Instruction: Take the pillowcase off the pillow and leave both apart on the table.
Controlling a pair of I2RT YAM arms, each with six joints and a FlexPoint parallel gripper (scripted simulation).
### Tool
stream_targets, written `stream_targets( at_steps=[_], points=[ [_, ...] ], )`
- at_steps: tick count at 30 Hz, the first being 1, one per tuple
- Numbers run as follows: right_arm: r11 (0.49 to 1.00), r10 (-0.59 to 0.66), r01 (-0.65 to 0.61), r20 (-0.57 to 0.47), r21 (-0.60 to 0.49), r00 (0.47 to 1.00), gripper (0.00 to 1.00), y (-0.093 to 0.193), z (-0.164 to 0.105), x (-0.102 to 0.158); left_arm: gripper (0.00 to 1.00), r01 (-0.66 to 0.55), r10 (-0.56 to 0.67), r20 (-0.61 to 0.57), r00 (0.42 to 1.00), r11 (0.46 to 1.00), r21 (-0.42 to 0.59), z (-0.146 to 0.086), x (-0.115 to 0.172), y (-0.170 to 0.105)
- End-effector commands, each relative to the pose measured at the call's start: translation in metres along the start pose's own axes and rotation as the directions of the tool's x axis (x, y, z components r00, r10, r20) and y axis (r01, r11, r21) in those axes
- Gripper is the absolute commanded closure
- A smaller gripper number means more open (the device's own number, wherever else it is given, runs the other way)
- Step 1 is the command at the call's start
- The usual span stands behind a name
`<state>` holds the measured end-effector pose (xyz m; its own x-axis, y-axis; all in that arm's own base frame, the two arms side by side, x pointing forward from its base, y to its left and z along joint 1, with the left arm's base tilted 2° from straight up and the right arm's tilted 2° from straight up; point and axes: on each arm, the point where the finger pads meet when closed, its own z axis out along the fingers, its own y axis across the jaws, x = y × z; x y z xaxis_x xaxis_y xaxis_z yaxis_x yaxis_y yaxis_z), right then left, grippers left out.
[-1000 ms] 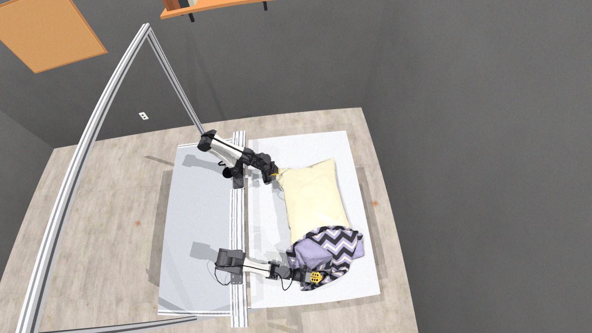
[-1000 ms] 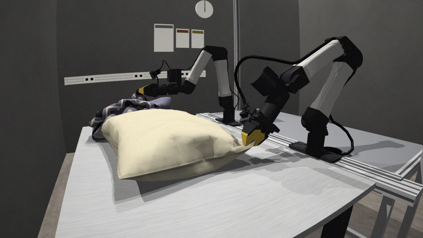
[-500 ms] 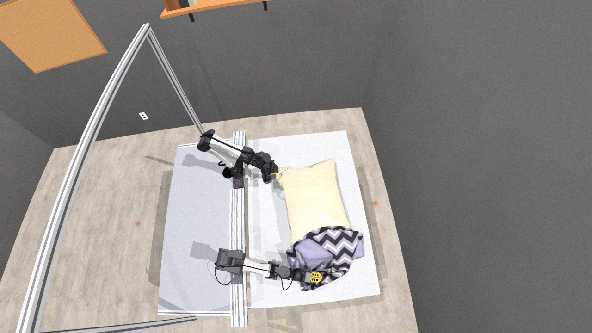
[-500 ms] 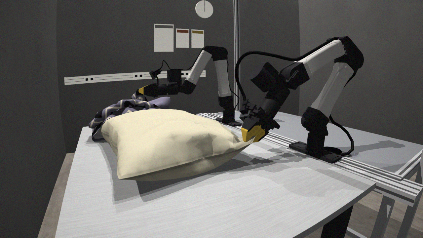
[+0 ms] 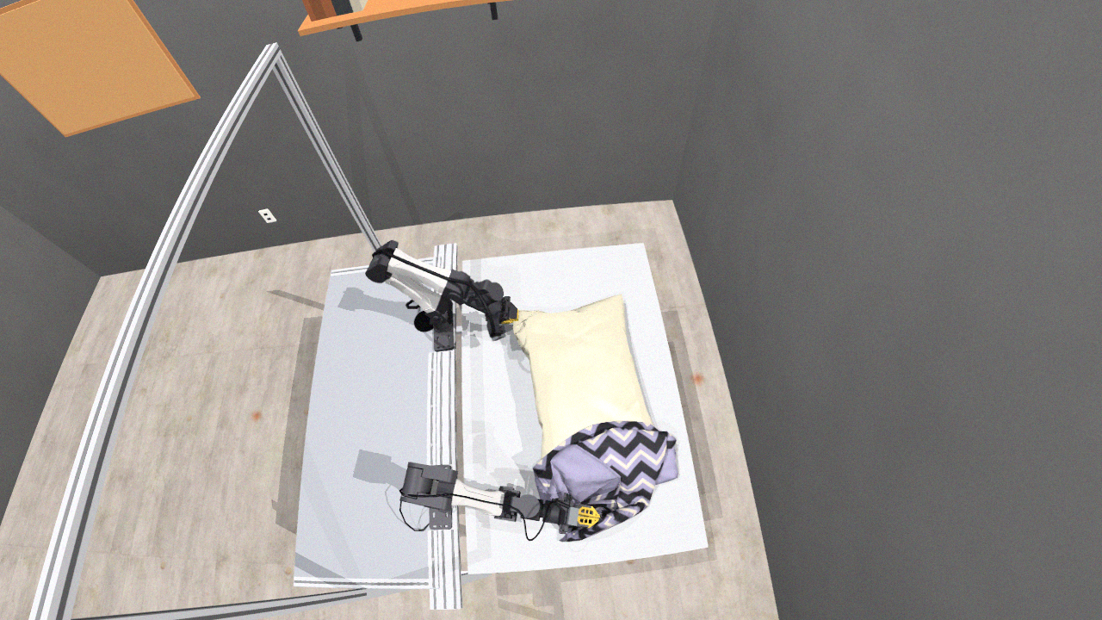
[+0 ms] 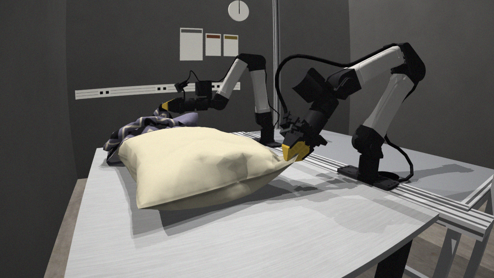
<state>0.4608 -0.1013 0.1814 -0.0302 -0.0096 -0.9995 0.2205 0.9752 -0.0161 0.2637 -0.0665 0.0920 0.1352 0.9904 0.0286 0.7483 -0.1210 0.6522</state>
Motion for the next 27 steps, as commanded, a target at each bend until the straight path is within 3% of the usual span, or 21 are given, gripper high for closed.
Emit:
stream_targets(
  at_steps=[1,25,27],
  points=[
    [1.000,-0.001,0.001,0.003,-0.008,1.000,1.00,0.0026,0.0048,0.0001,1.00,0.000,0.001,0.007,1.000,0.999,-0.032,-0.0111,-0.0035,0.0138],
    [1.000,-0.001,0.001,0.003,-0.008,1.000,1.00,0.0026,0.0048,0.0002,1.00,0.007,-0.007,-0.002,1.000,1.000,-0.029,-0.0206,-0.0001,0.0218],
    [1.000,-0.001,0.001,0.003,-0.008,1.000,1.00,0.0026,0.0048,0.0002,1.00,0.004,-0.004,-0.002,1.000,1.000,-0.012,-0.0179,0.0050,0.0132]
  ],
)
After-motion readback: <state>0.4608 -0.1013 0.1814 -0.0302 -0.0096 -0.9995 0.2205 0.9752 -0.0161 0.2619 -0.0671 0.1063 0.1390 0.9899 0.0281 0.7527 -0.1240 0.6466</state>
